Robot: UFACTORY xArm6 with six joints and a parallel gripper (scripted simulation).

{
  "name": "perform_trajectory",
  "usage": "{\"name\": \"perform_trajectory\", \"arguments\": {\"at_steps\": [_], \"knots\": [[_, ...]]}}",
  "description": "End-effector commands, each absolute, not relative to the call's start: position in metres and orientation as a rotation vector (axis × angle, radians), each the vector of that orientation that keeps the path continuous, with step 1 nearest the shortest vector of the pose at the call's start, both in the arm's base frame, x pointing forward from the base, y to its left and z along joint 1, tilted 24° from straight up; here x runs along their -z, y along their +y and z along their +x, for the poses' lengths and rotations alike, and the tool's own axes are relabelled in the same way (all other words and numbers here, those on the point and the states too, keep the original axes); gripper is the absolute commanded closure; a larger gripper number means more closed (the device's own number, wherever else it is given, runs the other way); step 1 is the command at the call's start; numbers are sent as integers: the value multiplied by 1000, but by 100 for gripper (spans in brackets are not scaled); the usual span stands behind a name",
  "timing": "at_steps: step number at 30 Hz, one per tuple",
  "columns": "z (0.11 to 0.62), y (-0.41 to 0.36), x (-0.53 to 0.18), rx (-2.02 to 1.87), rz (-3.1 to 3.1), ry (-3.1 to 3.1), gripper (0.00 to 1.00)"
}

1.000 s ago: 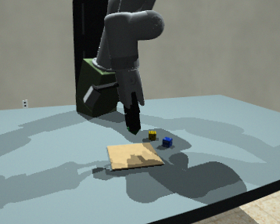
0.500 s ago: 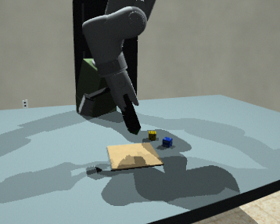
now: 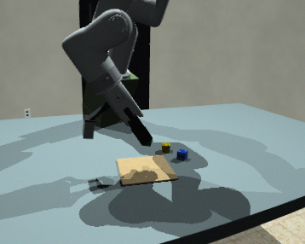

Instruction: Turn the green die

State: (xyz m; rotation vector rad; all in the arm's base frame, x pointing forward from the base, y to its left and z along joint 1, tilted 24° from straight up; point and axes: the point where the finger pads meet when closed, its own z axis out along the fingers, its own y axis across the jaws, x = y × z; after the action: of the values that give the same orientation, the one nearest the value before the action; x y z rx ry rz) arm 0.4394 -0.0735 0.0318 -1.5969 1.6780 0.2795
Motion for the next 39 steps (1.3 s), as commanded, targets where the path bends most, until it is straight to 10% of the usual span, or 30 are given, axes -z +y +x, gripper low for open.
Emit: {"name": "perform_trajectory", "arguments": {"at_steps": [1,39], "knots": [[441,-74,-32,-307,-1584,1649,79],[442,-78,-24,-431,-1509,1512,79]]}}
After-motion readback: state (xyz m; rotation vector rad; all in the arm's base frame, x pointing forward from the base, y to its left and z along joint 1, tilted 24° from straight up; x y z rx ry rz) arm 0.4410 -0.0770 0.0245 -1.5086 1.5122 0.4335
